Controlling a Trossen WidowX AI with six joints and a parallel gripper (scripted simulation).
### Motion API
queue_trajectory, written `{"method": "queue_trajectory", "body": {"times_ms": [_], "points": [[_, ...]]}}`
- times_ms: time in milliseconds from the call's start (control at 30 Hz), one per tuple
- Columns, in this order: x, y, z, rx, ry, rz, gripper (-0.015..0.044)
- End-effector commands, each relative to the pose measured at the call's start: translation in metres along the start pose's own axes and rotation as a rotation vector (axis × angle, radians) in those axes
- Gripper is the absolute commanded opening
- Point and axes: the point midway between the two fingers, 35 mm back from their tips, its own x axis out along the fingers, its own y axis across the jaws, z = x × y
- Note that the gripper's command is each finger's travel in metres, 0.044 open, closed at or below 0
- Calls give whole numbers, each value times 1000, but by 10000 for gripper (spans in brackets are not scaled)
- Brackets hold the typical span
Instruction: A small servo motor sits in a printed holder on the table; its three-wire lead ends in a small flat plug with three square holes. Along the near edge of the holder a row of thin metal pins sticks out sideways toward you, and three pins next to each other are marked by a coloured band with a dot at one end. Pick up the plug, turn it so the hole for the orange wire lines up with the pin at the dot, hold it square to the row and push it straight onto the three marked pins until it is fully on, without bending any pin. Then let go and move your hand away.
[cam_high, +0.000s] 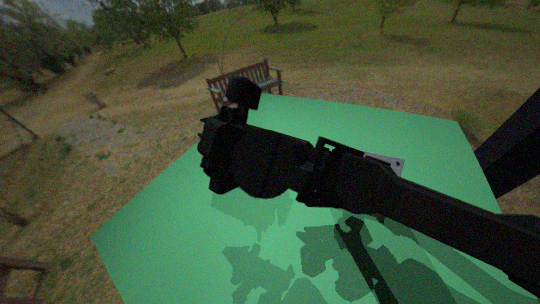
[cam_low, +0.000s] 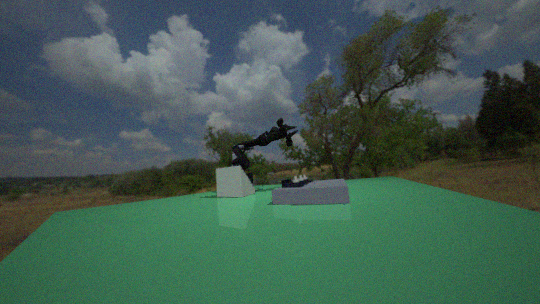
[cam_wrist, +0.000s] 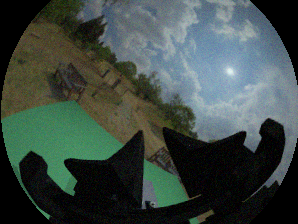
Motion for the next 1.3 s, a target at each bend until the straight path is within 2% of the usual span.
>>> {"method": "queue_trajectory", "body": {"times_ms": [0, 233, 767, 1267], "points": [[1, -17, -1, 27, -5, -66, 115], [8, -30, -6, 115, 27, -103, 115], [43, -9, -45, 483, 281, -17, 115], [64, 13, -84, 840, 547, -19, 115]]}}
